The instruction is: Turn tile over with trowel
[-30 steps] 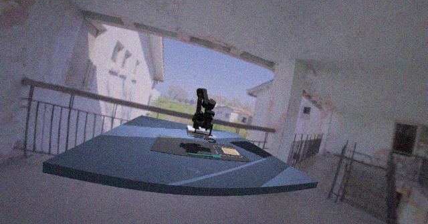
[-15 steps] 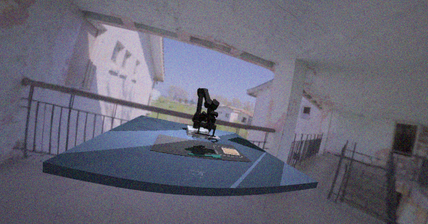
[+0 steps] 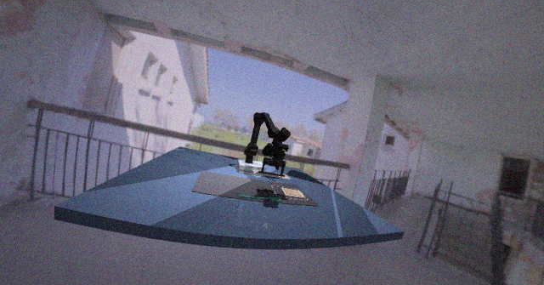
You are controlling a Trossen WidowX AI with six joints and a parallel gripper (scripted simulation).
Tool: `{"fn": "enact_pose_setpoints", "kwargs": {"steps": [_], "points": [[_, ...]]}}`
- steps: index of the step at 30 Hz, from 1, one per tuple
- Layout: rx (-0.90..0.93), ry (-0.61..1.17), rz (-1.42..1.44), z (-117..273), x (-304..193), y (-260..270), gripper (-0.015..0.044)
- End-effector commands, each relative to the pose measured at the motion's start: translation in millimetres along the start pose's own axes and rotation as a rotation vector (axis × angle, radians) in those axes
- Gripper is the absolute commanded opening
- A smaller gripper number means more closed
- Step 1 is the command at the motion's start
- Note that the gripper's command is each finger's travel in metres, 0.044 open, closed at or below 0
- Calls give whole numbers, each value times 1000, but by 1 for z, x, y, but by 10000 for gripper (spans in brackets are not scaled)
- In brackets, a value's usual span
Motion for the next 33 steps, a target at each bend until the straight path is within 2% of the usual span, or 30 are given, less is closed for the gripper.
{"fn": "enact_pose_setpoints", "kwargs": {"steps": [1, 33], "points": [[12, -2, -9, -3, -18, 10, 0], [-5, -5, -16, -28, -156, 18, 0]]}}
Point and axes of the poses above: the point midway between the two fingers, 35 mm back from their tips, its own z axis back along the fingers, its own y axis across the jaws, x = y × z, the point moved 8 cm from there along z, back along the fingers
